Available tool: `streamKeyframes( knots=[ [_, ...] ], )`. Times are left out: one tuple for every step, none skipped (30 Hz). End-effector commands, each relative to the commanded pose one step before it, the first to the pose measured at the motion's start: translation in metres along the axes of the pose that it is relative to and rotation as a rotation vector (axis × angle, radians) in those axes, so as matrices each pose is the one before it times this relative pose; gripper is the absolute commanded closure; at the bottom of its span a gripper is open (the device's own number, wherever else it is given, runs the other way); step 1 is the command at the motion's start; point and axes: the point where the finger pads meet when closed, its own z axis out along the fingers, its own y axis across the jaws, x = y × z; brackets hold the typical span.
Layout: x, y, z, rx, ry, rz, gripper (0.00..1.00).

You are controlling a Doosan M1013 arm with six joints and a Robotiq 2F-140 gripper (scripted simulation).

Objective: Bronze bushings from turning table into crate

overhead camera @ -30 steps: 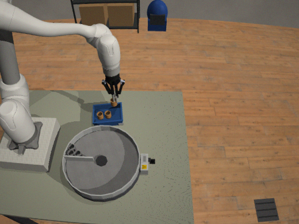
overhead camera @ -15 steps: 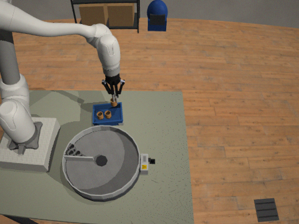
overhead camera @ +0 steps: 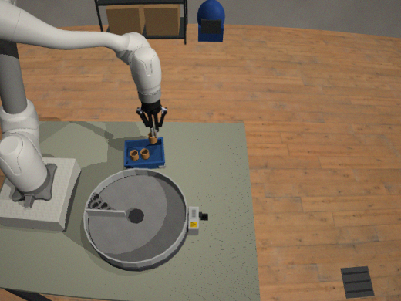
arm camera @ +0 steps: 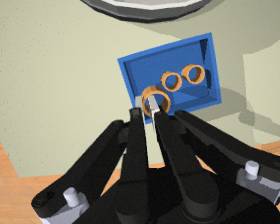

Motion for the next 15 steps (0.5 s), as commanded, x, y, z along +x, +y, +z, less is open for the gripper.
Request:
streamKeyframes(
  knots=[
    [-0.00001,0.00002,0.00746,0.00008,-0.00020,-0.00003,1.00],
    [0.00000,0.00000,0.00446,0.00000,0.00000,0.00000,1.00],
    [0.00000,0.00000,0.00513,0.00000,0.00000,0.00000,1.00],
    [0.00000,0.00000,0.00563,0.00000,0.00000,0.00000,1.00],
    [0.00000,0.00000,0.00594,0.00000,0.00000,0.00000,1.00],
    [0.00000,0.00000,0.00605,0.00000,0.00000,0.00000,1.00],
    [0.00000,0.00000,0.00596,0.00000,0.00000,0.00000,1.00],
    [0.00000,0.00000,0.00000,0.00000,0.00000,0.00000,1.00],
    [0.00000,0.00000,0.00000,0.00000,0.00000,0.00000,1.00],
    [0.00000,0.00000,0.00568,0.00000,0.00000,0.00000,1.00],
    [0.00000,0.00000,0.00524,0.00000,0.00000,0.00000,1.00],
    [0.00000,0.00000,0.00465,0.00000,0.00000,0.00000,1.00],
    [0.00000,0.00000,0.00395,0.00000,0.00000,0.00000,1.00],
    [0.00000,0.00000,0.00318,0.00000,0.00000,0.00000,1.00],
    [0.00000,0.00000,0.00238,0.00000,0.00000,0.00000,1.00]
  ],
)
